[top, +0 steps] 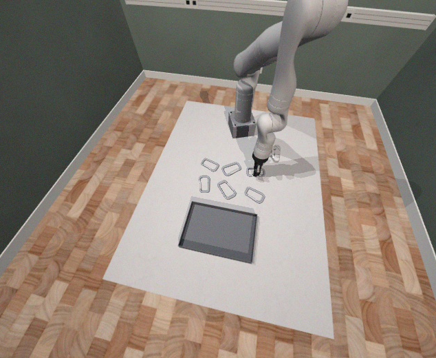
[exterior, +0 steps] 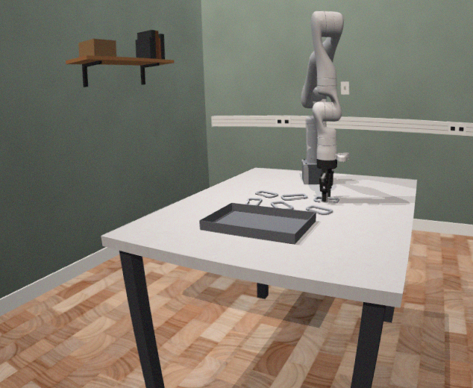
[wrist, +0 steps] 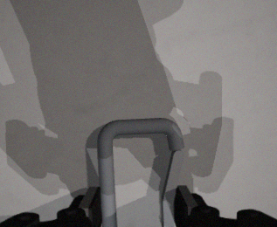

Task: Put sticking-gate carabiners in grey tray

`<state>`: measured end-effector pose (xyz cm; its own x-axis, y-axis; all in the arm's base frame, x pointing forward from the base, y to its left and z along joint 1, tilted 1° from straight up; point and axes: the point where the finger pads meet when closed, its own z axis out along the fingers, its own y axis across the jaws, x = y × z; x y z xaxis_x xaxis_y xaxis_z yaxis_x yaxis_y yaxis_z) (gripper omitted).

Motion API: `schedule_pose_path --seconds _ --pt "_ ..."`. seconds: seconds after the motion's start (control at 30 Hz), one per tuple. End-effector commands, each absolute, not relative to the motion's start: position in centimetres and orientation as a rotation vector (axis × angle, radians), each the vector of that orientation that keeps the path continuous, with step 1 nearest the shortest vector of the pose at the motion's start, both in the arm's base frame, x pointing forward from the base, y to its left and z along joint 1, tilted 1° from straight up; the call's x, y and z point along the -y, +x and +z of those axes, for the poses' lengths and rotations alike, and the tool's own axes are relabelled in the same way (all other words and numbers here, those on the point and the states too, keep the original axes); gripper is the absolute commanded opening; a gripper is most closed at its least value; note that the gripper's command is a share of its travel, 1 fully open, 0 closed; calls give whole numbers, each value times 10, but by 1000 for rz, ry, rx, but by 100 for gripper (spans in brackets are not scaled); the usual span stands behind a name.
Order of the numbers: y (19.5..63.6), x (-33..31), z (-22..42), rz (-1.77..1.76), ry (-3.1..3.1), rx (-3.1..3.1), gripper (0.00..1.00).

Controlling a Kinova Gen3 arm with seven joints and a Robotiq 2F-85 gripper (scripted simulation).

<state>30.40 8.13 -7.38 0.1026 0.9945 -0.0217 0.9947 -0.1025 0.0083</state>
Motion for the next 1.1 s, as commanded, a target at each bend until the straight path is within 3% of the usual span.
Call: schedule_pose_path --seconds 0.0,0.9,0.93,1.07 --pt "305 -81 -74 -15 2317 -2090 51" --pt "304 -81 -74 -15 2317 -2090 51" --pt "304 -81 -74 -15 2317 -2090 100" --pt "304 -81 -74 -15 2317 -2090 100"
